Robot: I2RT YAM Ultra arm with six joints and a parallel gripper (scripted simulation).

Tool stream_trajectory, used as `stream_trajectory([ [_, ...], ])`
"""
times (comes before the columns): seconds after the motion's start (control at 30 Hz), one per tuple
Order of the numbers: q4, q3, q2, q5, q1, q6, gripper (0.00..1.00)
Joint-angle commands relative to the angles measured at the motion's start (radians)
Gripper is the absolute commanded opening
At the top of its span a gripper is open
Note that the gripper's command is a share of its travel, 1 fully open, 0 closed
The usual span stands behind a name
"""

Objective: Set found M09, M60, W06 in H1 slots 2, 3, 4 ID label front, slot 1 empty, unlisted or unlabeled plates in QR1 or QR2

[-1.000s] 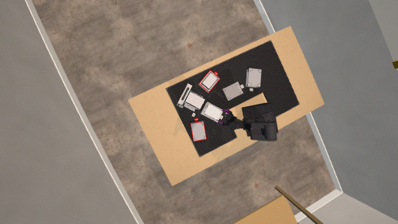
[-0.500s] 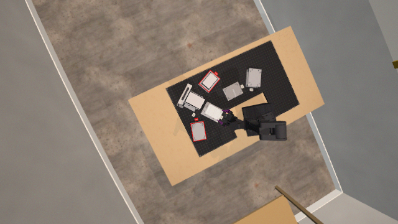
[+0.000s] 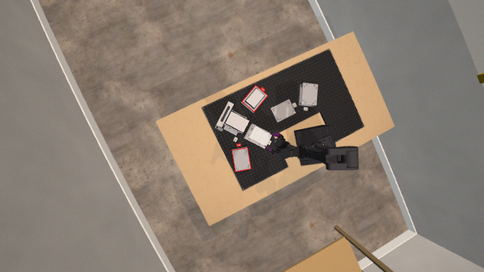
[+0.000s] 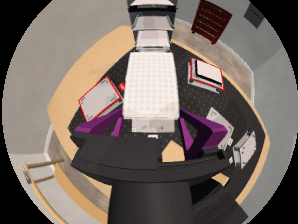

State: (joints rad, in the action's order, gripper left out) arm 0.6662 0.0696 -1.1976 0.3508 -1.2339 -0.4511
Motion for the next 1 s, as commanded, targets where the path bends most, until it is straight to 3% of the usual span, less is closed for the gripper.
stream_trajectory([
  [0.0,-0.068,0.005,0.032,0.001,0.001,0.001,0.86],
  [0.97,-0.365,0.05,0.287,-0.006,0.009,0.005,0.86],
])
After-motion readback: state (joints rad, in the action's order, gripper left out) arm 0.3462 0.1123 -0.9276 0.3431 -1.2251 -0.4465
